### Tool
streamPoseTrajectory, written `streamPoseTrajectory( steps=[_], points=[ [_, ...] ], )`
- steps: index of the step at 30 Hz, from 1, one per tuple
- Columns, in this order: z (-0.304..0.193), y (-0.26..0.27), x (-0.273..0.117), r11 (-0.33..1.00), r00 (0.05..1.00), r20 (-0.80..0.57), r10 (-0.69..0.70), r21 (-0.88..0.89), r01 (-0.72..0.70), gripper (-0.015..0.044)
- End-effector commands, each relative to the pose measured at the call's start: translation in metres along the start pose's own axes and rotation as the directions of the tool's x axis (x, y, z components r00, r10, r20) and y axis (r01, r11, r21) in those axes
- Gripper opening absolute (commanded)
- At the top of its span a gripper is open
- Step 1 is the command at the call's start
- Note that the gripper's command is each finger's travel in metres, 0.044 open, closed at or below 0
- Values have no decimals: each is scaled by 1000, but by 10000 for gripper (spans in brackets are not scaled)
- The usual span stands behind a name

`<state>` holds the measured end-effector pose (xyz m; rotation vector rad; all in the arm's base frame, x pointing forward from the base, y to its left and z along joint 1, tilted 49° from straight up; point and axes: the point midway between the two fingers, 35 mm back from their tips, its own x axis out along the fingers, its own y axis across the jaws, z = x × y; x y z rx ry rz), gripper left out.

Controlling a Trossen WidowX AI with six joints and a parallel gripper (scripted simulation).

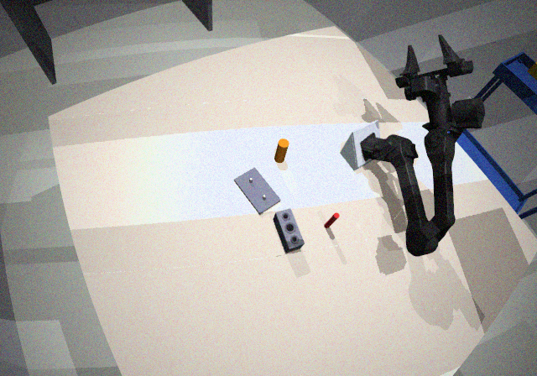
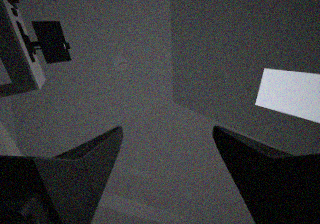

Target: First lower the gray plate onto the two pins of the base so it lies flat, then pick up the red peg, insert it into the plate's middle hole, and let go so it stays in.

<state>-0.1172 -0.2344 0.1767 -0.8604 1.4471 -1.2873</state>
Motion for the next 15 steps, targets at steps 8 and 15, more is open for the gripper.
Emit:
streamPoseTrajectory(
  steps=[8, 15],
  points=[
    [76, 6, 22, 964, 911, 315, 266, -72, -257, 440],
    [180, 24, 12, 812, 576, 580, 576, -326, -484, 440]
  ],
)
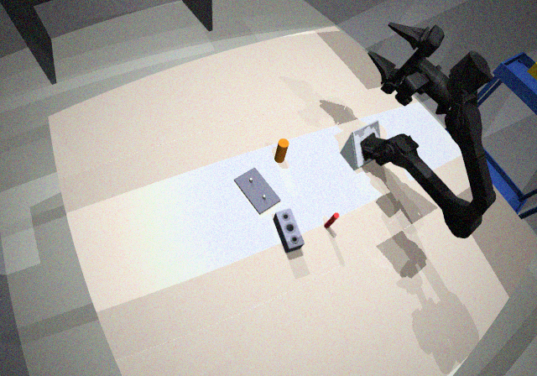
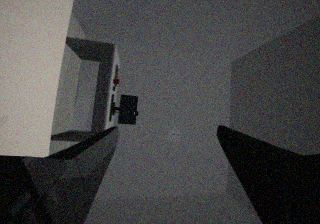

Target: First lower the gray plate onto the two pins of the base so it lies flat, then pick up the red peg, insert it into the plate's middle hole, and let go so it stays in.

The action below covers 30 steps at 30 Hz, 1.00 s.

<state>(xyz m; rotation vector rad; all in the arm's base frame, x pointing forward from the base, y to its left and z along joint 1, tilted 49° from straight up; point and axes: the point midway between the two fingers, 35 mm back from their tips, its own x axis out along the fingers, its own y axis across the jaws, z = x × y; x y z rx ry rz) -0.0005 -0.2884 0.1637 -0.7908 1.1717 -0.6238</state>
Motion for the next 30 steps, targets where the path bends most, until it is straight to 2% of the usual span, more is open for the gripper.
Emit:
streamPoseTrajectory(
  steps=[1, 6, 12, 17, 20, 24, 26, 30],
  points=[
    [66, 6, 26, 967, 940, 232, 251, -109, -231, 440],
    [138, 23, 35, 861, 769, 390, 506, -275, -427, 440],
    [217, 52, 26, 688, 527, 443, 726, -490, -535, 440],
    [272, 81, 7, 486, 281, 401, 872, -638, -598, 440],
    [310, 106, -14, 303, 84, 322, 943, -729, -613, 440],
    [344, 134, -41, 102, -107, 205, 973, -795, -598, 440],
    [349, 139, -46, 71, -134, 185, 973, -802, -593, 440],
    [363, 135, -51, 83, -126, 194, 973, -800, -594, 440]
  ],
)
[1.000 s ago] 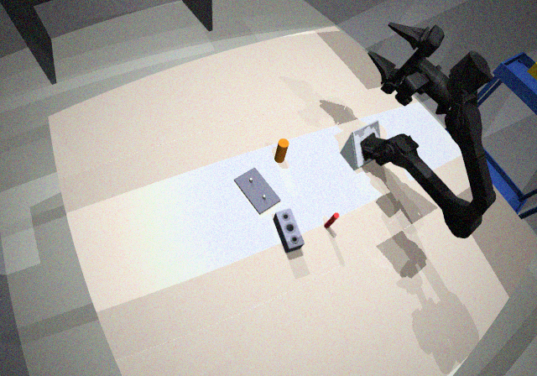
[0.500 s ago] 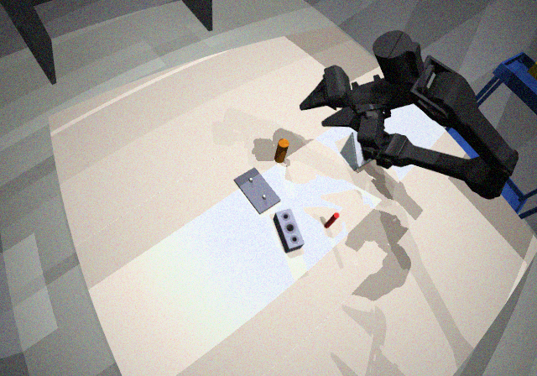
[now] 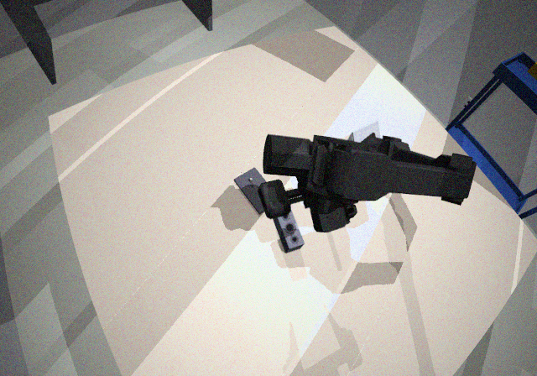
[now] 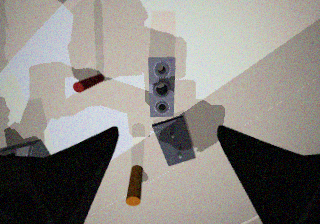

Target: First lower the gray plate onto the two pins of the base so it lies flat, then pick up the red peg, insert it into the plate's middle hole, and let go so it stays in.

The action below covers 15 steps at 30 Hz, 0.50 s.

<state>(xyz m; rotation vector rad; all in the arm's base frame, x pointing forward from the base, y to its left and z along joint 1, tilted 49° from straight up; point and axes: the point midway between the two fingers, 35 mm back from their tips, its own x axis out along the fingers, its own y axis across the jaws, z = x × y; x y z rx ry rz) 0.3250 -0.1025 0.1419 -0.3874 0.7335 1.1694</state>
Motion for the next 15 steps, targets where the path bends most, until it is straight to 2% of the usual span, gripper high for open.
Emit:
streamPoseTrajectory(
  steps=[1, 5, 10, 15],
  points=[
    [16, -7, 5, 999, 999, 17, 32, 3, -32, 440],
    [16, -7, 13, 999, 999, 19, 36, 2, -36, 440],
    [17, -3, 67, 998, 997, 33, 66, 0, -66, 440],
    [15, 0, 69, 998, 997, 33, 67, 0, -67, 440]
  ],
)
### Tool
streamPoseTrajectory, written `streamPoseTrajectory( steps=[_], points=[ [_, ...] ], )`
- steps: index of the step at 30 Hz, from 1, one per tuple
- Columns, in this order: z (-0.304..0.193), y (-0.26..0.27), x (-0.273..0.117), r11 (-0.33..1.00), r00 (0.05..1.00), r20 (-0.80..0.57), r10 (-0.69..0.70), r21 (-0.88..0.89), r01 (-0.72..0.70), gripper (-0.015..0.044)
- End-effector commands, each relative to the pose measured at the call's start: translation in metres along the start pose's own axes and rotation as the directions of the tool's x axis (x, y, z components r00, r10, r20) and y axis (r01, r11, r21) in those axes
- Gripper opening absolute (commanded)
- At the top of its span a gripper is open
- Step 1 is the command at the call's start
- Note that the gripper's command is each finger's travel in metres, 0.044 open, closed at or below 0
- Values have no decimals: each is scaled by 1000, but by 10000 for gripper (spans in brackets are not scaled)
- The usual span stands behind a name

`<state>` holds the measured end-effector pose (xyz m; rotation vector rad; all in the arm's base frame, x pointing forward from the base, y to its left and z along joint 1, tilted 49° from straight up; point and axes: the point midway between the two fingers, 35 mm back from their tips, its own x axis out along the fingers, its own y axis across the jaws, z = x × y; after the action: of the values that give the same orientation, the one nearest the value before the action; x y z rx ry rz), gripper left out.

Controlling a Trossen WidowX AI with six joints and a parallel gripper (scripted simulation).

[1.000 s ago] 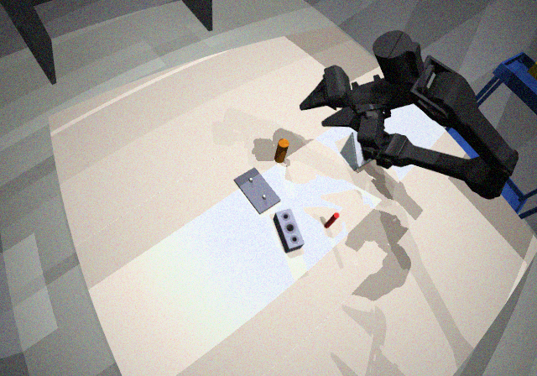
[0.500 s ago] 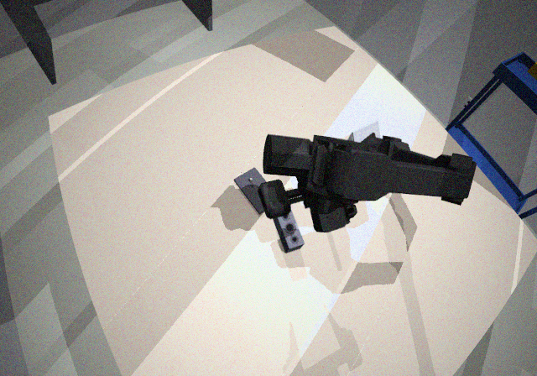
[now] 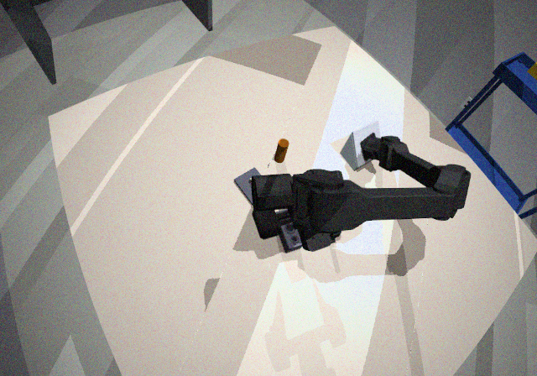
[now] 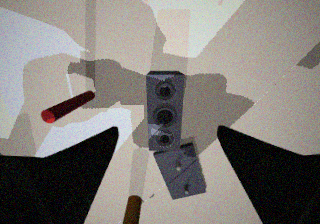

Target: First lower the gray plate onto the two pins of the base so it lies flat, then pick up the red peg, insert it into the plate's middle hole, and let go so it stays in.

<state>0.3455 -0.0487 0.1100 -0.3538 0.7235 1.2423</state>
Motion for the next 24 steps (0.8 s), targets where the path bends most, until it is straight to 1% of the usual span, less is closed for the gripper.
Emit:
streamPoseTrajectory(
  steps=[1, 5, 10, 24],
  points=[
    [-3, 3, 6, 1000, 1000, 6, -3, 9, 3, 440],
    [-3, 3, 20, 1000, 1000, 7, -4, 9, 4, 440],
    [-3, 3, 22, 1000, 1000, 6, -4, 9, 4, 440],
    [-3, 1, 44, 1000, 1000, 6, -4, 9, 4, 440]
  ],
)
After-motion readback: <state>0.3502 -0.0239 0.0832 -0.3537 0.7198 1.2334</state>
